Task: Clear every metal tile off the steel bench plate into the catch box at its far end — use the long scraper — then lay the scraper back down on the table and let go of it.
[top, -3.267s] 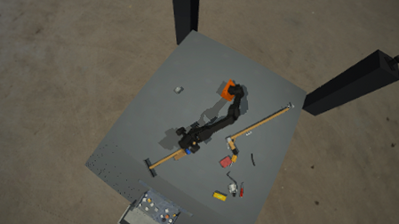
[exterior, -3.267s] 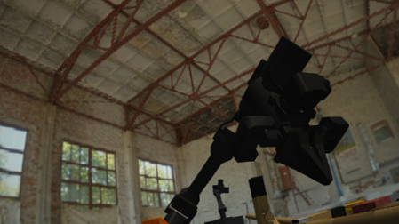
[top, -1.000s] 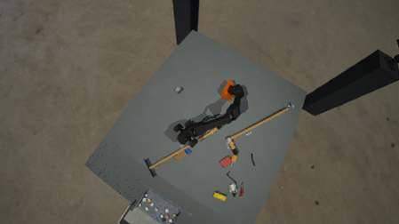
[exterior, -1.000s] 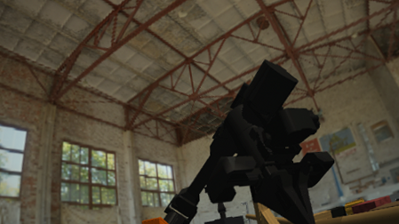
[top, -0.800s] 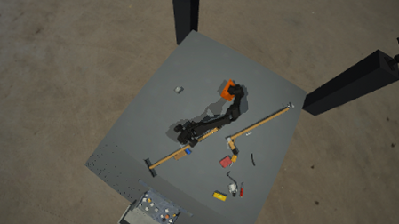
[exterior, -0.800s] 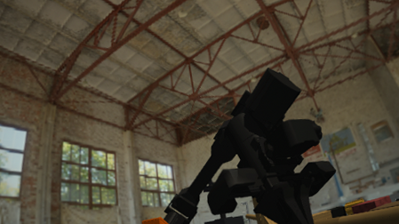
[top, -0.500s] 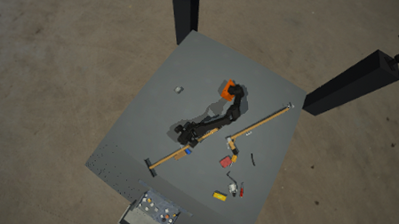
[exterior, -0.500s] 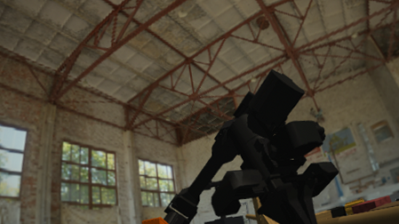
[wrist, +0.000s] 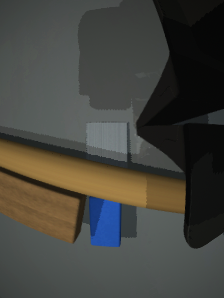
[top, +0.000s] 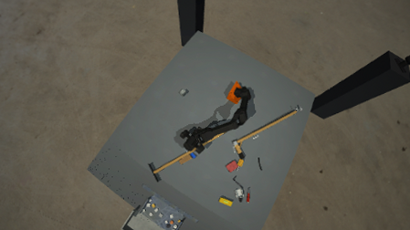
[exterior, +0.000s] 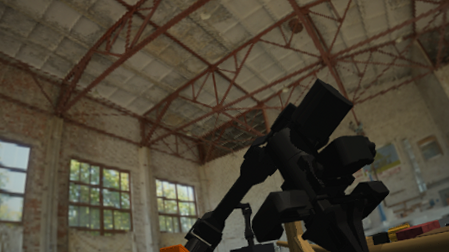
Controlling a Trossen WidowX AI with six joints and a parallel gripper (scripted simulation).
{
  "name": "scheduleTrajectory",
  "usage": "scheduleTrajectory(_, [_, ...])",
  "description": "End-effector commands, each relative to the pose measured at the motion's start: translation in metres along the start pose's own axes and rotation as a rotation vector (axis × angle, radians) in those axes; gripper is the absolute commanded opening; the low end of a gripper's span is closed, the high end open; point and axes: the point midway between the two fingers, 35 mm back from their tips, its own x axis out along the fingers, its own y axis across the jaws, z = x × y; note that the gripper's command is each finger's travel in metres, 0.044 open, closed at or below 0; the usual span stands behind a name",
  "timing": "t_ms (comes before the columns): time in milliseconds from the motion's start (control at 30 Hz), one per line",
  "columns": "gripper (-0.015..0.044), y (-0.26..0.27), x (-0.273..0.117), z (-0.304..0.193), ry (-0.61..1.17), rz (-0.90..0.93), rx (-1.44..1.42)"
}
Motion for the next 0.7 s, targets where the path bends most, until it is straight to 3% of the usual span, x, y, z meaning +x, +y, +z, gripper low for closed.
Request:
scheduleTrajectory(0, [0.0000, 0.004, -0.001, 0.003, -0.005, -0.004, 0.001])
scheduleTrajectory(667, [0.0000, 0.022, 0.002, 0.008, -0.005, -0.003, 0.000])
